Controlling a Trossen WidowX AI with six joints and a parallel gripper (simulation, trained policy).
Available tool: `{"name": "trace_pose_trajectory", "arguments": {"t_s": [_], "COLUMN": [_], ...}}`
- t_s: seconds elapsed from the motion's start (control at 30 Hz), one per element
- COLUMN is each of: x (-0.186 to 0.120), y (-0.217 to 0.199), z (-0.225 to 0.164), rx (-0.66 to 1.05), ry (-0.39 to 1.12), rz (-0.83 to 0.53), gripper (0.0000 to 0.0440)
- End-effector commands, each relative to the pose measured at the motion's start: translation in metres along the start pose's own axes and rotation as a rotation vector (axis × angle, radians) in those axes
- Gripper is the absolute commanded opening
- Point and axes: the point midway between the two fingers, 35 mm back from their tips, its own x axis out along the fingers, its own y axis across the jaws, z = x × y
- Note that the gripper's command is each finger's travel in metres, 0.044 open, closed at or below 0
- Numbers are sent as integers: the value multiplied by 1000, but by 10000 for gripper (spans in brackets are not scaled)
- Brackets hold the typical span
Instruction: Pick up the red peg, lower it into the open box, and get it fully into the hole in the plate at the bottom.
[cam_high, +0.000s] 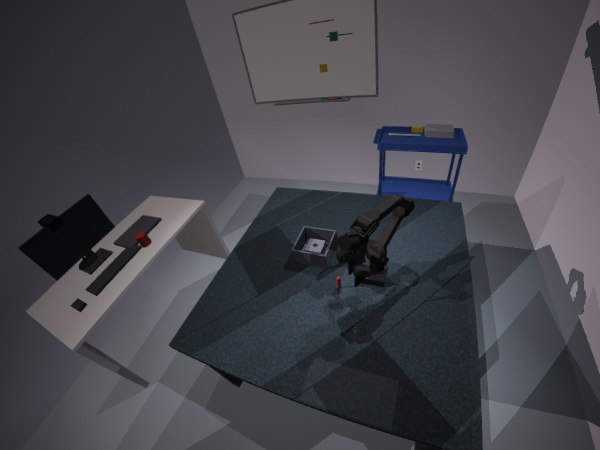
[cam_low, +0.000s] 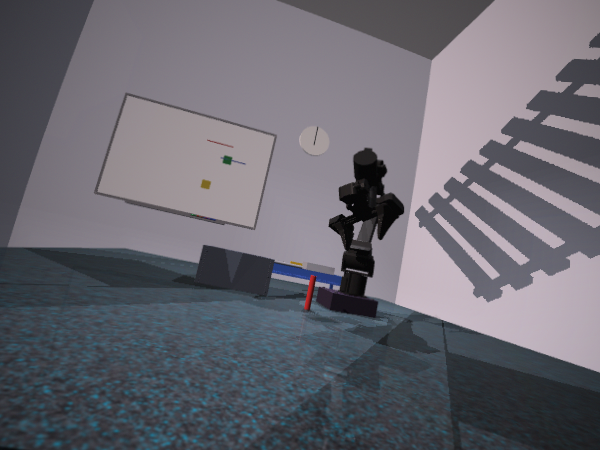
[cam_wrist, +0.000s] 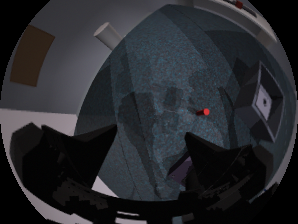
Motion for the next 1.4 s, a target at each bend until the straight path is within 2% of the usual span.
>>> {"name": "trace_pose_trajectory", "arguments": {"t_s": [0.0,0.8,1.03,1.37], "x": [2,27,44,74], "y": [-13,-81,-93,-108], "z": [3,11,16,15], "rx": [134,831,932,977], "ry": [10,86,90,88], "rz": [-70,-470,-544,-614], "gripper": [440,440,440,440]}}
